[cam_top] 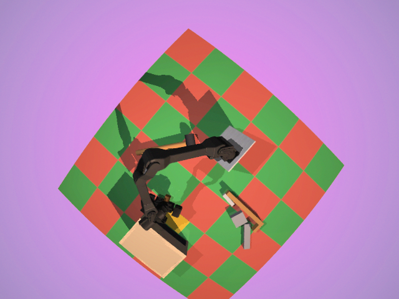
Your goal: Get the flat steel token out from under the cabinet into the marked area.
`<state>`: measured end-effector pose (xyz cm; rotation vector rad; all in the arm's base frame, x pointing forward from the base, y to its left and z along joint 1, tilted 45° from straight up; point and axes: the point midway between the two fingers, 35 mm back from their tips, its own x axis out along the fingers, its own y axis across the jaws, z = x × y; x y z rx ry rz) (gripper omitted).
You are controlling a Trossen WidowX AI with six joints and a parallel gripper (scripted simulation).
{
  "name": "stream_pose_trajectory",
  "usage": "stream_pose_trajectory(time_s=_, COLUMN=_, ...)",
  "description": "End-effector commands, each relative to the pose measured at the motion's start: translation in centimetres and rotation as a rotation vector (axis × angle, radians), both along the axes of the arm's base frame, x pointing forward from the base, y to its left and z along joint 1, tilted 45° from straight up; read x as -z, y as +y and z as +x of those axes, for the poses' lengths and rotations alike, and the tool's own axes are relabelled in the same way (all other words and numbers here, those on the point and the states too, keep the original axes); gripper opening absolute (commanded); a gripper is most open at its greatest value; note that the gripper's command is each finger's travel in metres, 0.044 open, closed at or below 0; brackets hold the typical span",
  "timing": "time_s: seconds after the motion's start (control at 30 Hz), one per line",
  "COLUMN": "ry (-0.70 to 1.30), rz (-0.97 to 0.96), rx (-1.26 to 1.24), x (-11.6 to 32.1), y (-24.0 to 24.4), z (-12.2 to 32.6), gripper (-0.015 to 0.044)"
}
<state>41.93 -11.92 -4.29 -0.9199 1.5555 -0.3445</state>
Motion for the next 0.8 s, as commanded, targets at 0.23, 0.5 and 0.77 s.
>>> stream_pose_trajectory(time_s=0.23, ry=0.002, rz=0.015, rx=-0.001, x=1.1, y=1.0, z=-0.6, gripper=0.0)
stream_pose_trajectory(time_s=0.5, ry=0.002, rz=0.015, rx=-0.001, x=1.6, y=1.4, z=-0.8, gripper=0.0)
stream_pose_trajectory(time_s=0.77, ry=0.002, rz=0.016, rx=-0.001, x=2.1, y=1.8, z=-1.1, gripper=0.0)
